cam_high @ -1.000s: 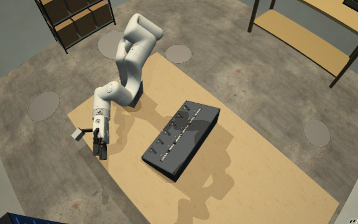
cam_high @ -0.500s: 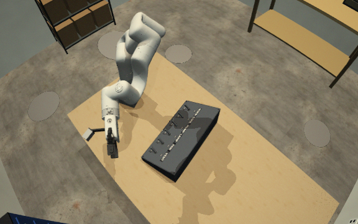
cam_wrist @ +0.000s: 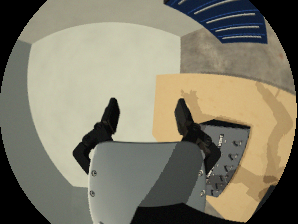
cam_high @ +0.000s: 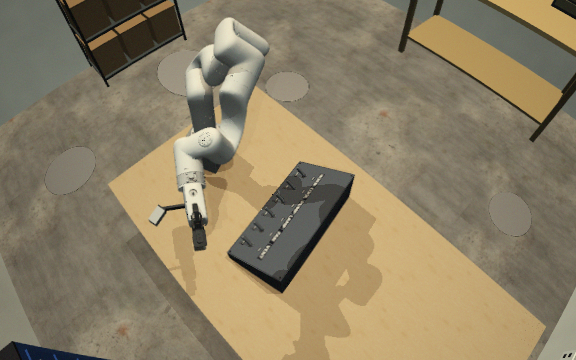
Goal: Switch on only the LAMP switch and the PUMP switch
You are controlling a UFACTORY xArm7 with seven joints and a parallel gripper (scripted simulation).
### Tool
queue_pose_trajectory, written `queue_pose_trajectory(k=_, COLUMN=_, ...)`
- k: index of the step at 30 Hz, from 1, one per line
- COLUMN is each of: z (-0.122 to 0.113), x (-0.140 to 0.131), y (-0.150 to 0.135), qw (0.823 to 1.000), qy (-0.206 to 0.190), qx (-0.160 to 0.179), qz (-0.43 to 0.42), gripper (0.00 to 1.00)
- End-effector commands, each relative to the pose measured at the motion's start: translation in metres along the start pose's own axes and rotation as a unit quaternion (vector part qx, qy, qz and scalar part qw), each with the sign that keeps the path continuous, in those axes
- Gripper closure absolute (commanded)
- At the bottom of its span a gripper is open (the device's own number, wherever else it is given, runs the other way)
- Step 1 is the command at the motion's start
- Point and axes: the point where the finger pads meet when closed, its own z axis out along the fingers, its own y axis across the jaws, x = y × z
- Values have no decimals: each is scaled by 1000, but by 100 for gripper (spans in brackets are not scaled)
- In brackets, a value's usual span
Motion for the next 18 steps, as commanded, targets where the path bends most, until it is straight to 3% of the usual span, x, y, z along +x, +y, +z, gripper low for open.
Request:
queue_pose_trajectory(k=1, z=-1, x=-1, y=-2, qw=1000, qy=0, qx=1, qz=-1, gripper=0)
queue_pose_trajectory(k=3, z=-1, x=-1, y=-2, qw=1000, qy=0, qx=1, qz=-1, gripper=0)
queue_pose_trajectory(k=4, z=-6, x=-48, y=12, qw=998, qy=-36, qx=-18, qz=-44, gripper=0)
queue_pose_trajectory(k=16, z=-6, x=-48, y=12, qw=998, qy=-36, qx=-18, qz=-44, gripper=0)
queue_pose_trajectory(k=17, z=-16, x=-93, y=27, qw=993, qy=-73, qx=-34, qz=-89, gripper=0)
queue_pose_trajectory(k=18, z=-16, x=-93, y=27, qw=993, qy=-73, qx=-34, qz=-89, gripper=0)
